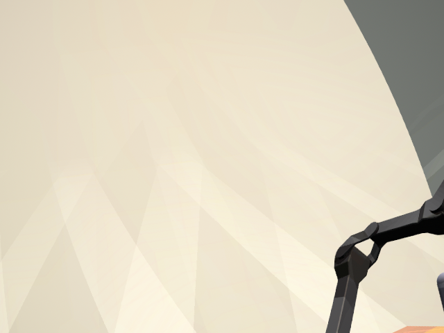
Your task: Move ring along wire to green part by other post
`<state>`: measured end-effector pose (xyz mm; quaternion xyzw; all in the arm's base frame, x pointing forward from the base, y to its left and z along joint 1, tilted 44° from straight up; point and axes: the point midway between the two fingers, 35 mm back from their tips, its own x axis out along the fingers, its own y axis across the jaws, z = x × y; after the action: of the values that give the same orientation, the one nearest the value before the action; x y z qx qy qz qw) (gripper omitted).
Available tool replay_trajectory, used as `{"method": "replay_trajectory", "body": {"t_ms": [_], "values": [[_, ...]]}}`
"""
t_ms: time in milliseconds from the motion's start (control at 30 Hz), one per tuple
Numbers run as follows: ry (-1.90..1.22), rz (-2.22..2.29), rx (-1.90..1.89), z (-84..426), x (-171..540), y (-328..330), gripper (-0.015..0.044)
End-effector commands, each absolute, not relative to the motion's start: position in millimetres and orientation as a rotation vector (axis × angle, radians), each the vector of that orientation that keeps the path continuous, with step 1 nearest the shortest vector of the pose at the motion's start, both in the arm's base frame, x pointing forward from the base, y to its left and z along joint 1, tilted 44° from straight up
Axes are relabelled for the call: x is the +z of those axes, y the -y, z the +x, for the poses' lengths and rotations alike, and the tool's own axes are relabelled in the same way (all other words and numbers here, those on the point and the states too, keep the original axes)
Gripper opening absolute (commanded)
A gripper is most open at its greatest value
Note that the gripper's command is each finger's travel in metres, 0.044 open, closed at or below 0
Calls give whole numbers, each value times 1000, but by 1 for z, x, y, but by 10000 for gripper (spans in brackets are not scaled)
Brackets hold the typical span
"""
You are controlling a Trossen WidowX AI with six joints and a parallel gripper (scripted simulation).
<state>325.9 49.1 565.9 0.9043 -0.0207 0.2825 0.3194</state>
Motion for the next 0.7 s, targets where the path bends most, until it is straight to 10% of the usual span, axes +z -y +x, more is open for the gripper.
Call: {"method": "replay_trajectory", "body": {"t_ms": [0,667], "values": [[75,2431,760,326,567,-47,-150],[162,2660,829,324,571,-40,-150]]}}
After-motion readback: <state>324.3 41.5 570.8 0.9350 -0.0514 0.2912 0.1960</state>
